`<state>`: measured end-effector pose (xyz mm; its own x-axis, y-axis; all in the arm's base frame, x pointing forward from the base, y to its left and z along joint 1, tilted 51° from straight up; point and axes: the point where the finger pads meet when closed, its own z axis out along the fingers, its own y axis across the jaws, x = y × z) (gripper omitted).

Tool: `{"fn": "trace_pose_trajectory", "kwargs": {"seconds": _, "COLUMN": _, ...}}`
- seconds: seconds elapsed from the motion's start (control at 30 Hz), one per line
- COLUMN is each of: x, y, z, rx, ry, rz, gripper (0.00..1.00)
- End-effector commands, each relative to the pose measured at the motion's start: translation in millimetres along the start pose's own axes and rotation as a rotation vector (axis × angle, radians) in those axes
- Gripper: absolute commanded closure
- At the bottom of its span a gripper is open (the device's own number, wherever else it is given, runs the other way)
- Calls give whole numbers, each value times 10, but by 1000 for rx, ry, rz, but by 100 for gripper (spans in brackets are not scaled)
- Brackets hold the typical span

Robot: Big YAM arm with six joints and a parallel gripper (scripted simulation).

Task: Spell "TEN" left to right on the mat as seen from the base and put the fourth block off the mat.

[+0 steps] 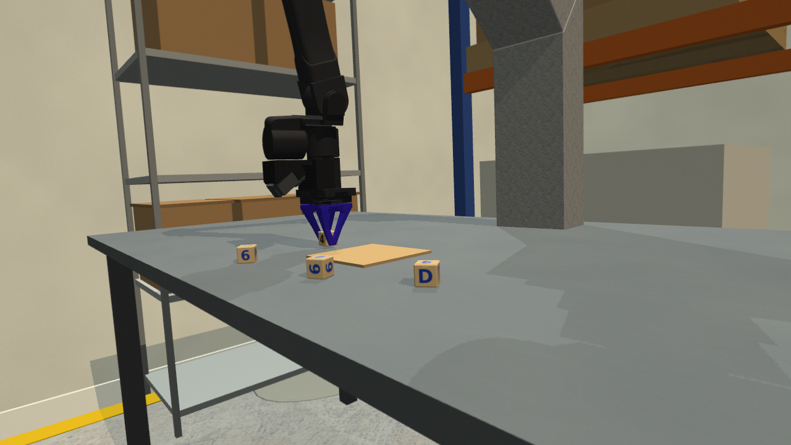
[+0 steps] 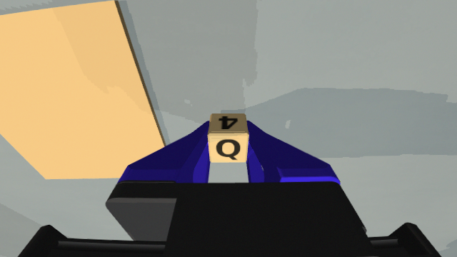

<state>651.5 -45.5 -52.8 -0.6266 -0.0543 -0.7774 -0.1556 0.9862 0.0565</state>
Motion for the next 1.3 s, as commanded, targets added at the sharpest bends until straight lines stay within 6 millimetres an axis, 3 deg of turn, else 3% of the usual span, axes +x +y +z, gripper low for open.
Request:
{"fn": "trace_pose_trajectory", "kwargs": {"seconds": 0.0, "x": 35, "y": 103, "z": 8, "rx": -9, "ry": 0, "rz": -4, "gripper": 78}}
{"fn": "trace_pose_trajectory", "kwargs": {"seconds": 1.27, "x": 114, "y": 122, "z": 15, "rx": -10, "ry": 10, "rz": -4, "gripper": 78}}
